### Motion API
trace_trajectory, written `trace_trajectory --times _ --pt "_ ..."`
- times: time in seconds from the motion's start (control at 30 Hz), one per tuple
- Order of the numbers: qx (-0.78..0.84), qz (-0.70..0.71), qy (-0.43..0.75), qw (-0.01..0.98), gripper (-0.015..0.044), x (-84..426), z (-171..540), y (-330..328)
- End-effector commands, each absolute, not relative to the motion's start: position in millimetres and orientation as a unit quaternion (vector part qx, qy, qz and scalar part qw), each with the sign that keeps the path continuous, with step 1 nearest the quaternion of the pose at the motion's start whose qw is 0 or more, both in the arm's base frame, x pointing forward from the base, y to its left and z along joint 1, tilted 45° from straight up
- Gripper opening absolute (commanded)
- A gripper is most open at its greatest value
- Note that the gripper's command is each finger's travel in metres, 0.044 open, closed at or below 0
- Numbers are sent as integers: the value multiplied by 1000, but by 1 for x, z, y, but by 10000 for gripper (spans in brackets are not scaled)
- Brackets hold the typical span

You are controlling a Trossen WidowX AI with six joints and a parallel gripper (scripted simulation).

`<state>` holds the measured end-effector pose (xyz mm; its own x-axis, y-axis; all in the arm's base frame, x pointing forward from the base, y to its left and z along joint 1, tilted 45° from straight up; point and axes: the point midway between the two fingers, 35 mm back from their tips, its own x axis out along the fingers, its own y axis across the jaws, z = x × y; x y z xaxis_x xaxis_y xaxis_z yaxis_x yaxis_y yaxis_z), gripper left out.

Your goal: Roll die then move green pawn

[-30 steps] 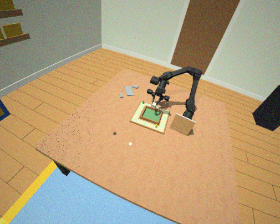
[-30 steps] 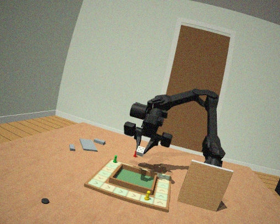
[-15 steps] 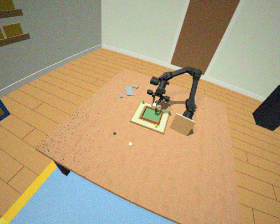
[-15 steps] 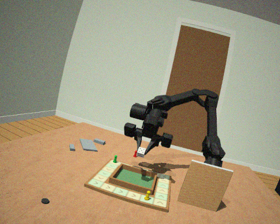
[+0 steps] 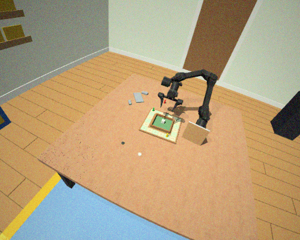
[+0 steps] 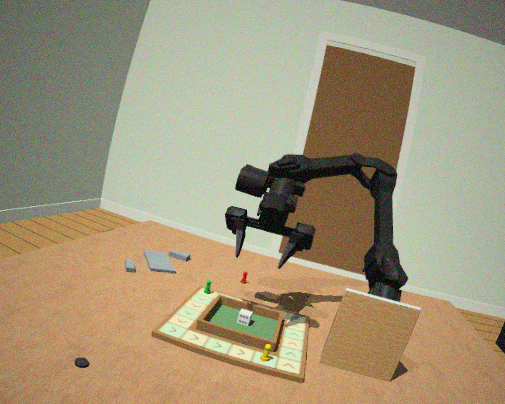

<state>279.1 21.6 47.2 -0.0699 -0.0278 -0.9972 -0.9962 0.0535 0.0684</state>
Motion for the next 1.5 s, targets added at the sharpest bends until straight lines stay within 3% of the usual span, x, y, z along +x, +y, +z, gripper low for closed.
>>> trace_trajectory --times 0.0,0.17,0.33,0.43,0.63,0.83,1.0,1.47 --pt "-515 441 616 401 440 271 22 17" --pt "-628 294 669 267 440 275 2 10" --pt "-613 322 666 275 440 271 -1 13" --pt "-589 262 690 328 361 283 3 8" --pt "-445 -2 731 517 204 329 18 -19" --pt "-245 -267 676 642 200 369 37 -55" --pt "-64 -457 564 685 200 395 54 -91" --pt "-39 -480 545 686 200 395 55 -95"
